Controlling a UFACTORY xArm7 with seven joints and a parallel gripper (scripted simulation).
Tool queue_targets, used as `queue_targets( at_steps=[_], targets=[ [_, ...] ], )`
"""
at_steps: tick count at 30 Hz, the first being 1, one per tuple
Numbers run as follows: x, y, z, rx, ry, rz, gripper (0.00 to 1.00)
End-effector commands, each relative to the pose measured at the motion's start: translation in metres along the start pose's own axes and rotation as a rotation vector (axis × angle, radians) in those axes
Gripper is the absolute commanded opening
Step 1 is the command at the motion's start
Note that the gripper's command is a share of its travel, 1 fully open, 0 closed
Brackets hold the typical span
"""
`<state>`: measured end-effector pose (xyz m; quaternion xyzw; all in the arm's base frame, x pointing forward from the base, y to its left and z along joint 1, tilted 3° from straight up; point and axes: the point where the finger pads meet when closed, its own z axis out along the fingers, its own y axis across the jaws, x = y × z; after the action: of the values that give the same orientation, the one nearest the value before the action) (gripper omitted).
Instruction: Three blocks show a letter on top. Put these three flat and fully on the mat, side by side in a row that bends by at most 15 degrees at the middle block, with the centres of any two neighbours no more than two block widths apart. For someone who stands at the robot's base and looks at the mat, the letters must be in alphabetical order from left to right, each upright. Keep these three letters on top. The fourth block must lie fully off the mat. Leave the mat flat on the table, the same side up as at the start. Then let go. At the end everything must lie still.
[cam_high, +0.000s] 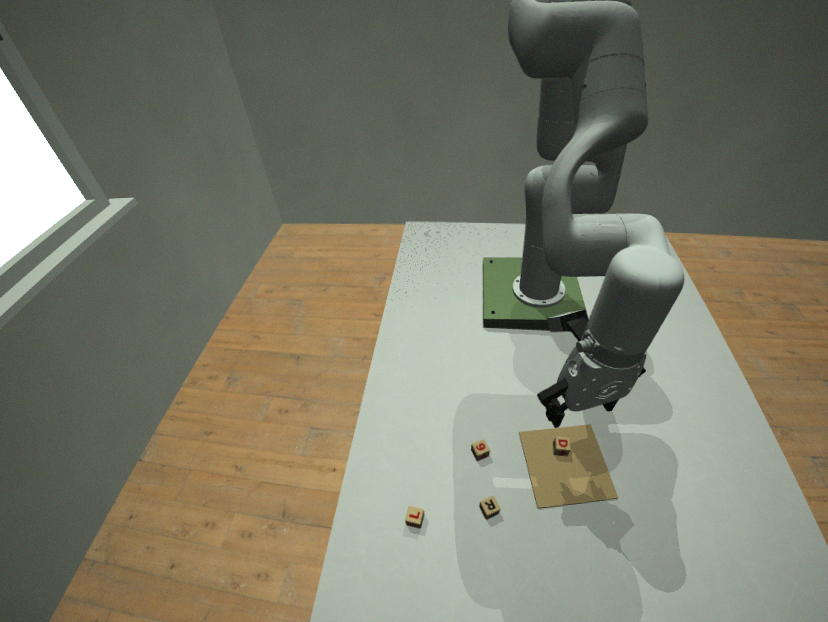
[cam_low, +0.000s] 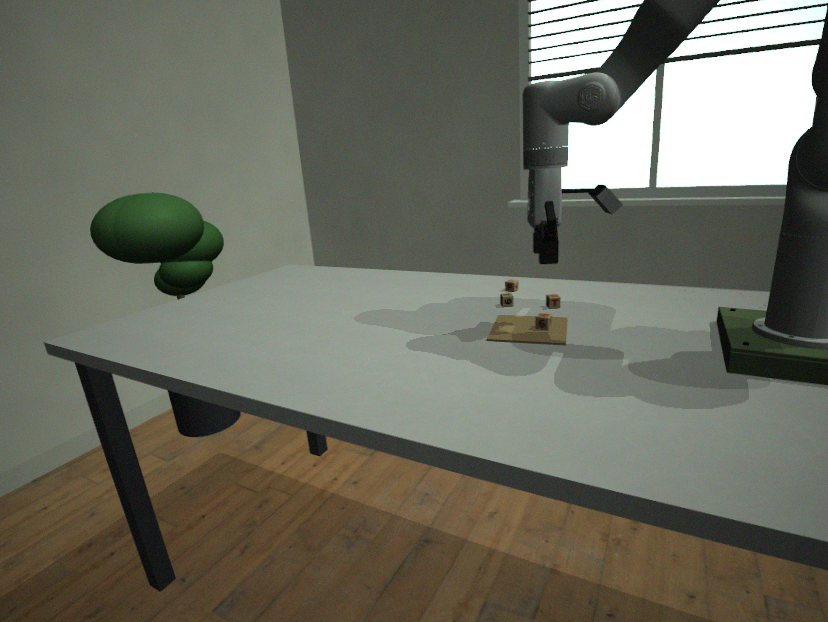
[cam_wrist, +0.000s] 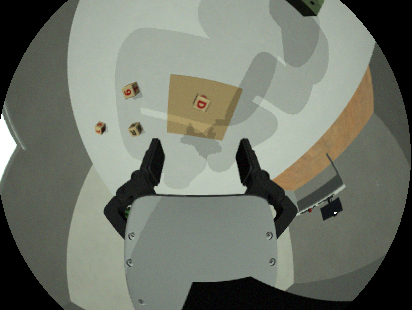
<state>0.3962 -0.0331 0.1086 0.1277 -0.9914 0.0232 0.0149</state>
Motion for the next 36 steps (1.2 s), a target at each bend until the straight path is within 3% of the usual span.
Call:
queue_targets(
  at_steps=[1, 36],
  targets=[
    [-0.001, 0.0, 0.001, -0.007, -0.007, -0.139, 1.0],
    [-0.002, 0.0, 0.016, -0.002, -0.009, -1.113, 1.0]
  ],
)
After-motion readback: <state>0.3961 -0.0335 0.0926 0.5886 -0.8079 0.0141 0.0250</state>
